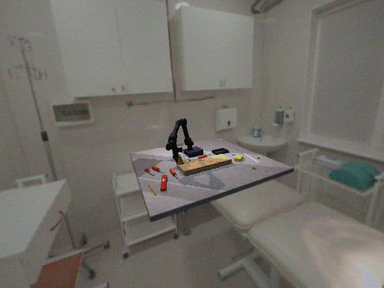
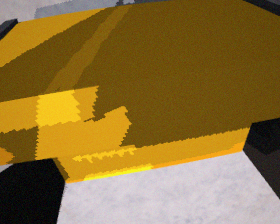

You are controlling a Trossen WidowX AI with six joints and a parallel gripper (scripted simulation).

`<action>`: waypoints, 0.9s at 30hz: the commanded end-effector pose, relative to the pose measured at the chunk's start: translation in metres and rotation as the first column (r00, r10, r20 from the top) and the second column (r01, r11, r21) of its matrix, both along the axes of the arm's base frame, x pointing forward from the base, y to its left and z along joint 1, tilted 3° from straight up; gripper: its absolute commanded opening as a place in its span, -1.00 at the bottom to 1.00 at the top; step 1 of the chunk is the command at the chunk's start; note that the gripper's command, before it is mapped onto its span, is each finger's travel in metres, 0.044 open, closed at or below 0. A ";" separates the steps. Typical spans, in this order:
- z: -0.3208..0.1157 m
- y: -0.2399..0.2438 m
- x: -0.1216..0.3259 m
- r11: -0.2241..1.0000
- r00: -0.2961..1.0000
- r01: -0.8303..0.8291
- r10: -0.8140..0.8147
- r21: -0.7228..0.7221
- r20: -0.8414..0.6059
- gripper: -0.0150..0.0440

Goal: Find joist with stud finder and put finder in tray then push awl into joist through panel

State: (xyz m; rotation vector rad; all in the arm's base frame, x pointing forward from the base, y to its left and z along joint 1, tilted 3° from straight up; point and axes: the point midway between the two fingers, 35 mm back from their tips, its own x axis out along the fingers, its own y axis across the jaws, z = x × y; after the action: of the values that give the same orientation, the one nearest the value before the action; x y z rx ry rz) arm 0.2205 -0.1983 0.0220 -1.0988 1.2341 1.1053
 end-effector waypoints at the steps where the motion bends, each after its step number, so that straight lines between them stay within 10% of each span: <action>1: -0.001 0.001 0.000 1.000 1.000 -0.005 0.005 0.003 0.001 0.57; 13: 0.021 0.001 0.001 1.000 1.000 -0.005 0.005 0.003 0.001 -0.49; 27: 0.052 0.004 0.000 1.000 1.000 -0.005 0.005 0.003 0.001 -0.49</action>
State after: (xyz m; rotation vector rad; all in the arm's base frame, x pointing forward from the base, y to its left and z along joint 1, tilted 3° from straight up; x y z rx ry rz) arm 0.2185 -0.1942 0.0630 -1.0915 1.2332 1.1212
